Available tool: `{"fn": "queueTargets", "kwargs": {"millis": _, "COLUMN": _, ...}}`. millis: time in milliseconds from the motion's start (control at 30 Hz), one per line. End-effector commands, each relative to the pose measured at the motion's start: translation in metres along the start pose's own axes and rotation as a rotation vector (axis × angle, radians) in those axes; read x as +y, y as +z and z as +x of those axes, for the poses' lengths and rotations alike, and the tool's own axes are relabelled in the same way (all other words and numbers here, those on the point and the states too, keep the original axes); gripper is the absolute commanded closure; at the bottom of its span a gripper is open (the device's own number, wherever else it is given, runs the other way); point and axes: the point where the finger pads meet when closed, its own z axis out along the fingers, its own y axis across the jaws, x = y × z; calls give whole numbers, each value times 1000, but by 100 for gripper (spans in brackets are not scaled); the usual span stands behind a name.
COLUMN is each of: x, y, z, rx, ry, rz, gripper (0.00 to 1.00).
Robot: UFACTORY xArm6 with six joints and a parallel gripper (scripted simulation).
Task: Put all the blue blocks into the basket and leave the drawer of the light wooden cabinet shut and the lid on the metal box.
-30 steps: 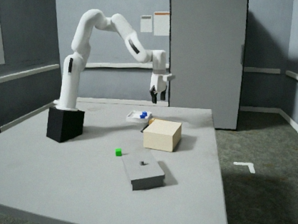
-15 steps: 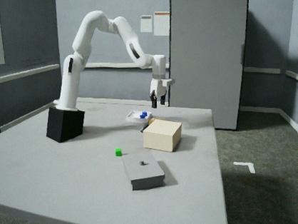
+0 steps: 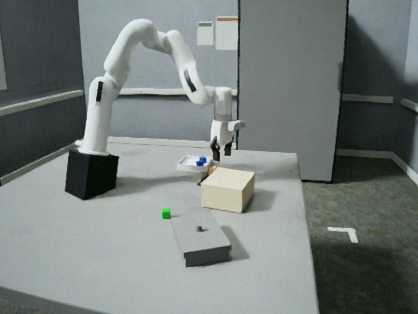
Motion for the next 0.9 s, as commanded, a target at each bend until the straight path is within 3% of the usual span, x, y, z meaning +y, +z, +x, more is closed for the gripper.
{"fn": "queueTargets", "kwargs": {"millis": 0, "x": -2, "y": 12, "z": 2, "rx": 4, "ry": -1, "rz": 4, "gripper": 10}}
{"fn": "queueTargets", "kwargs": {"millis": 433, "x": -2, "y": 28, "z": 2, "rx": 4, "ry": -1, "rz": 4, "gripper": 10}}
{"fn": "queueTargets", "kwargs": {"millis": 867, "x": -2, "y": 30, "z": 2, "rx": 4, "ry": -1, "rz": 4, "gripper": 10}}
